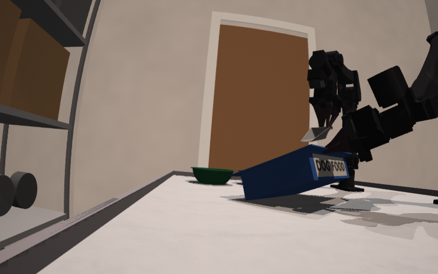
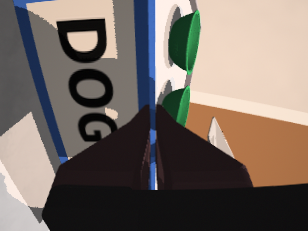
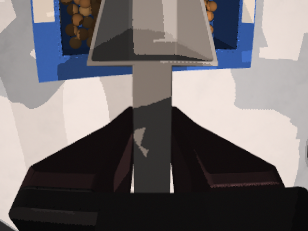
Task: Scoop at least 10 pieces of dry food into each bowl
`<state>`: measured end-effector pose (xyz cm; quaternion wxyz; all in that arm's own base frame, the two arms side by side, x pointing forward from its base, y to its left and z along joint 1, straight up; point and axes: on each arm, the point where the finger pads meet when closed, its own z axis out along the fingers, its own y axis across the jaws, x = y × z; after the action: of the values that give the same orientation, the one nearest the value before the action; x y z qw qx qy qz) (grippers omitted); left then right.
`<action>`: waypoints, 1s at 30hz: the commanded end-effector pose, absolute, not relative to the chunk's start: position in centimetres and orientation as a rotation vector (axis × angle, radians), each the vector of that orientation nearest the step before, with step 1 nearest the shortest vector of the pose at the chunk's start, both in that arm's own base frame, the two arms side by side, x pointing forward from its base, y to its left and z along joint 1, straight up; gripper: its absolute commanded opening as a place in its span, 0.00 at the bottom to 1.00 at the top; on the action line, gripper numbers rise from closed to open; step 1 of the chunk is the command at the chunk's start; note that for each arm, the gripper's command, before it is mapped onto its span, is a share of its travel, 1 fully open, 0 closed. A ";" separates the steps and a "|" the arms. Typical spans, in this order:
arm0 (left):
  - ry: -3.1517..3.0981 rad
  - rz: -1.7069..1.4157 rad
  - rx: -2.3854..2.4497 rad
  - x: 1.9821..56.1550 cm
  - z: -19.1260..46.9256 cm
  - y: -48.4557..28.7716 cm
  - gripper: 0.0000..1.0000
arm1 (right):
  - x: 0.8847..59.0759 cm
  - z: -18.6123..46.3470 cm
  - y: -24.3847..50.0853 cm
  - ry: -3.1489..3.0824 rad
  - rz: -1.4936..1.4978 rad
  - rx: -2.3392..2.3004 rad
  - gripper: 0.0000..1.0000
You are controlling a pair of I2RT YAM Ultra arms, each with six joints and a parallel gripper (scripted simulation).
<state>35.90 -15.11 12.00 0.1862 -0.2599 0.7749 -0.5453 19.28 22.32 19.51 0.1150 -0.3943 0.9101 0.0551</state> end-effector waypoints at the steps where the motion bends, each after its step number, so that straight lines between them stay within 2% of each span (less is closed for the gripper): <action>1: 2.083 -1.550 -0.568 37.2 16.2 -15.5 0.00 | 19.2 21.5 22.8 2.644 0.169 -1.141 0.00; 16: 2.083 -1.550 -0.568 37.2 16.2 -15.5 0.00 | 19.7 23.5 23.1 2.578 0.220 -1.103 0.00; 24: 2.083 -1.550 -0.568 37.2 16.2 -15.5 0.00 | 22.1 21.1 23.0 2.615 0.177 -1.175 0.00; 25: 2.083 -1.550 -0.568 37.2 16.2 -15.5 0.00 | 21.6 18.7 21.9 2.676 0.144 -1.209 0.00; 30: 2.083 -1.550 -0.568 37.2 16.2 -15.5 0.00 | 24.1 18.2 21.2 2.674 0.143 -1.221 0.00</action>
<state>35.90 -15.11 12.00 0.1862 -0.2599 0.7749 -0.5453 22.57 20.92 18.17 0.0836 -0.3968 0.9133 0.0386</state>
